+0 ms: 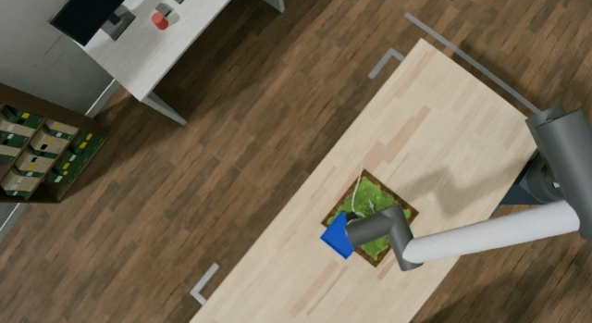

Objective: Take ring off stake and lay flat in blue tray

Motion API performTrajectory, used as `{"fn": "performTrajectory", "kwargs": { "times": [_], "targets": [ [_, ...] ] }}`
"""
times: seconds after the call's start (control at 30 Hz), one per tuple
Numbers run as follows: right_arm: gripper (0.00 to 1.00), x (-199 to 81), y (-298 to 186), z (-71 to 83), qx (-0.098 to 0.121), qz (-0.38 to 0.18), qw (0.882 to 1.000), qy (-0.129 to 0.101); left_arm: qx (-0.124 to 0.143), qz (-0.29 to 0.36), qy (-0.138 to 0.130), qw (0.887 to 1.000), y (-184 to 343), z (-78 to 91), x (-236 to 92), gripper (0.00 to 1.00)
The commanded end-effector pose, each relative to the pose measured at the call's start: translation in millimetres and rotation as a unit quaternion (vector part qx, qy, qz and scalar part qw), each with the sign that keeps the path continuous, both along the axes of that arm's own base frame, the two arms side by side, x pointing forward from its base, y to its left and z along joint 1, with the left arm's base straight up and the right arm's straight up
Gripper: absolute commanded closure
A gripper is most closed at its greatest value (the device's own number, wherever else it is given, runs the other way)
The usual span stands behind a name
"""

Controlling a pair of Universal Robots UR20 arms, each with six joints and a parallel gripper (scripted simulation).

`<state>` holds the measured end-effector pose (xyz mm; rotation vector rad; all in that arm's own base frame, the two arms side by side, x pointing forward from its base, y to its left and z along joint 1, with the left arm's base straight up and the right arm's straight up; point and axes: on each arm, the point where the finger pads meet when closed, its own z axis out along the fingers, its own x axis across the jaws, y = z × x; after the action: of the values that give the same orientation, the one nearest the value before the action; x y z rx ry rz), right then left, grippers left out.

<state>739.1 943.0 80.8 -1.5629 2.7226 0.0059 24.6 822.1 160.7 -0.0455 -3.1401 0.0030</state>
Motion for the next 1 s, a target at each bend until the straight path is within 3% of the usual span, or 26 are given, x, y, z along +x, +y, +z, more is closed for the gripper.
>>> {"fn": "performTrajectory", "kwargs": {
  "times": [0.0, 0.3, 0.4, 0.5, 0.97],
  "targets": [
    [1.00, -1.6, 52.4, -0.8, -0.001, -0.001, 1.000, 0.001, 0.001, 0.000, -0.001, 1.000, 2.4, 1.2, -0.4, 0.00],
    [1.00, -1.8, 108.7, -2.1, -0.001, -0.001, 1.000, 0.001, 0.001, 0.000, -0.001, 1.000, 2.4, 1.2, -0.4, 0.00],
    [1.00, 4.2, 107.6, -2.1, -0.001, -0.004, 1.000, 0.001, 0.001, 0.000, -0.001, 1.000, 2.4, 1.2, -0.4, 0.00],
    [1.00, 4.5, 114.4, 7.5, 0.003, -0.004, 1.000, -0.001, 0.001, 0.000, -0.001, 1.000, 2.4, 1.2, -0.4, 0.00],
    [1.00, -5.1, 117.8, -1.6, -0.001, 0.000, 1.000, 0.001, 0.001, 0.000, -0.001, 1.000, 2.4, 1.2, -0.4, 0.00]
  ]
}}
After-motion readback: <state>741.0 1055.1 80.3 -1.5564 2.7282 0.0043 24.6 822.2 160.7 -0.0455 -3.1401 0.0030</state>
